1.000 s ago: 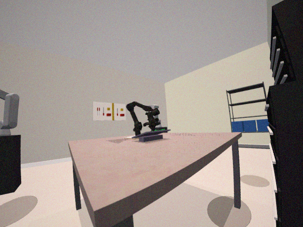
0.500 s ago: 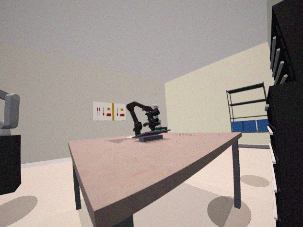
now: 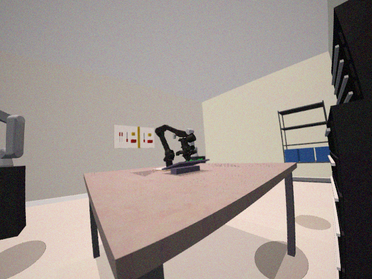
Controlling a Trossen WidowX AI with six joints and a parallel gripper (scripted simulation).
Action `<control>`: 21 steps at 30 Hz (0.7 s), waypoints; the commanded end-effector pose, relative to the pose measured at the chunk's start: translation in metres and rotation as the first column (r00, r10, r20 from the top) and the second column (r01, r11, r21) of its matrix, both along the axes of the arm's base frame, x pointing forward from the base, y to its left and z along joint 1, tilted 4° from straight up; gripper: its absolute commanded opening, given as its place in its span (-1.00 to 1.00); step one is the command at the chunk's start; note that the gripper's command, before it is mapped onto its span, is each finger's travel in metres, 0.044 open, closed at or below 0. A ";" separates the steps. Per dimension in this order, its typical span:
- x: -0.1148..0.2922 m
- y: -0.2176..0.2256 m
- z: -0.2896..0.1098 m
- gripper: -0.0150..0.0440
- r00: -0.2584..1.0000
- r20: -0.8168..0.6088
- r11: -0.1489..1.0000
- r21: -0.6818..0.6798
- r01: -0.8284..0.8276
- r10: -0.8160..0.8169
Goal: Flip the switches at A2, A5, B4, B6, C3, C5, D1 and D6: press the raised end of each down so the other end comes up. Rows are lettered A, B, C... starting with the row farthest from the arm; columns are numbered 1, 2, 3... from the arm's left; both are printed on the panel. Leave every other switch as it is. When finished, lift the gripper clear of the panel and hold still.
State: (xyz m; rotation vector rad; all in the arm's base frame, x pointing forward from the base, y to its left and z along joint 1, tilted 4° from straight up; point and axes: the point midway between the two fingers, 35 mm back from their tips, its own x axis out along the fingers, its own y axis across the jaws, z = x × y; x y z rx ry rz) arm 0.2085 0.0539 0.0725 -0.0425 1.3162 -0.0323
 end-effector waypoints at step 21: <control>0.001 -0.001 -0.004 -0.49 1.000 -0.001 1.000 -0.005 -0.003 0.003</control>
